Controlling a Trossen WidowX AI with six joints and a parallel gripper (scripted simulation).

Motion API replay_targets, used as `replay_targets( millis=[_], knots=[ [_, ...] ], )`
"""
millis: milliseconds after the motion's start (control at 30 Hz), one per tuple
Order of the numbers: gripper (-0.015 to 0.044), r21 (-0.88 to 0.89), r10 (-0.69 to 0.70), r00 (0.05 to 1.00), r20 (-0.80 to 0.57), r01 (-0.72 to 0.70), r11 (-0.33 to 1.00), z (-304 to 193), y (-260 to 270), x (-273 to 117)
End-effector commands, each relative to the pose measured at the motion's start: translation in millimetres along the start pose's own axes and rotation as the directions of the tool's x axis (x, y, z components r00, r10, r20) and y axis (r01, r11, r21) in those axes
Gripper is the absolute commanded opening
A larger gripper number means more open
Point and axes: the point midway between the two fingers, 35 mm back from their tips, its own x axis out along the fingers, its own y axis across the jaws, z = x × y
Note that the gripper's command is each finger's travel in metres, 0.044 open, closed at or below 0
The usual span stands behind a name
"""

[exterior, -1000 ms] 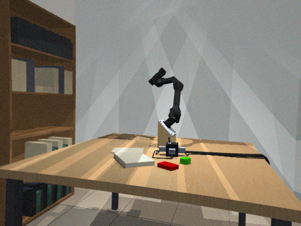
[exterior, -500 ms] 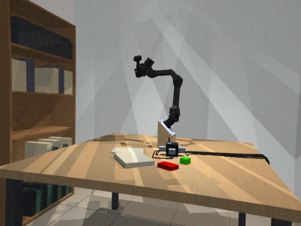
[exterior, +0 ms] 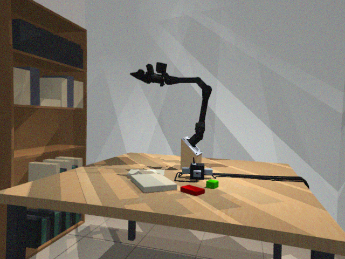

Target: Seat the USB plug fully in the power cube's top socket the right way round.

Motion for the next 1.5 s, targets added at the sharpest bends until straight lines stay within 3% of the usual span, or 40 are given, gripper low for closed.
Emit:
replay_targets(
  millis=[0,233,500,667,867,1000,1133,1467],
  knots=[
    [0.0440,-0.244,0.145,0.982,-0.122,-0.171,0.955,-31.4,66.3,-20.9],
    [0.0440,-0.582,0.347,0.861,-0.371,-0.507,0.636,-102.1,170.8,-81.1],
    [0.0440,-0.677,0.444,0.604,-0.662,-0.736,-0.007,-193.6,250.2,-185.9],
    [0.0440,-0.562,0.410,0.400,-0.819,-0.702,-0.438,-250.7,271.8,-264.8],
    [0.0440,-0.293,0.261,0.133,-0.956,-0.439,-0.850,-315.4,261.5,-363.7],
    [0.0440,-0.122,0.128,-0.024,-0.991,-0.187,-0.975,-345.9,240.3,-424.6],
    [0.0440,-0.003,-0.006,-0.151,-0.988,0.062,-0.998,-365.6,214.0,-480.0],
    [0.0440,0.008,-0.024,-0.166,-0.986,0.093,-0.996,-367.1,211.4,-491.6]
  ],
)
